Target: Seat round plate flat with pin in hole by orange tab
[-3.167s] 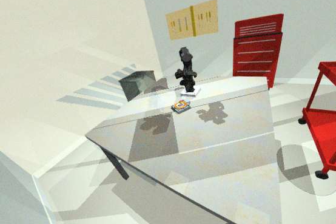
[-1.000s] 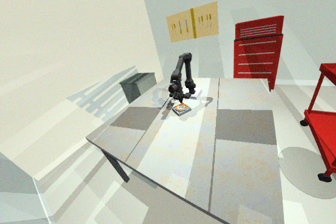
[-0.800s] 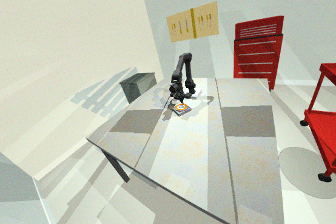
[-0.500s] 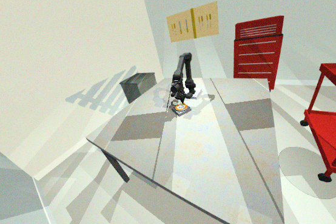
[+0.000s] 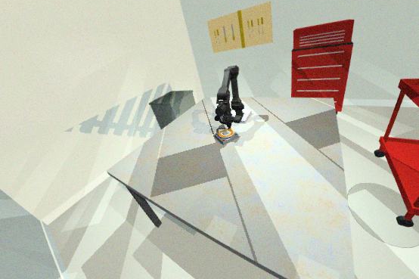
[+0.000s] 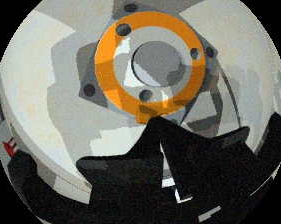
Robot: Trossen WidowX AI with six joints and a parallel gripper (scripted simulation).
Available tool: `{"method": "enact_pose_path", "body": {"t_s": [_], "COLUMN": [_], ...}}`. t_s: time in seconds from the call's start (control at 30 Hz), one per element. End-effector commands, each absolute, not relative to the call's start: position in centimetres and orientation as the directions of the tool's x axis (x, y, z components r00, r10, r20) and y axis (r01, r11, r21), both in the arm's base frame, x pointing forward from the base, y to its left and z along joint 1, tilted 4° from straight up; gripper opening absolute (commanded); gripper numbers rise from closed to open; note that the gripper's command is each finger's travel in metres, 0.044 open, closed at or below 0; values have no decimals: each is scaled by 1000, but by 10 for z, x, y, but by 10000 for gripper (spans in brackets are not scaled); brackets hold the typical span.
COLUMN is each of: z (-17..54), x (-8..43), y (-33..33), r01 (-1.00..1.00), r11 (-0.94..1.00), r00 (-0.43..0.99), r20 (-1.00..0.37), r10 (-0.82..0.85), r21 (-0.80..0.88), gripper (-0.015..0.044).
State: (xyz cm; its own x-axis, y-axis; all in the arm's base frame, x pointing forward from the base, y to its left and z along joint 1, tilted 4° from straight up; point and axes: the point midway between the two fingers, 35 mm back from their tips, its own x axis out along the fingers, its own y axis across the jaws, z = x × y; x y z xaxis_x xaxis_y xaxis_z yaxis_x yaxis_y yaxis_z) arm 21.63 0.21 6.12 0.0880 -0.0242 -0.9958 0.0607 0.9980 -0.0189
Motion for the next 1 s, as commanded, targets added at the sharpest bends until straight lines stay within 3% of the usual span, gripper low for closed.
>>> {"method": "enact_pose_path", "body": {"t_s": [0.0, 0.97], "z": [61, 64], "x": [218, 243], "y": [9, 39], "r01": [60, 60], "r11": [998, 998], "r00": [86, 88], "r20": [-996, -996], "r10": [-14, -11], "r21": [-9, -6], "gripper": [0, 0]}}
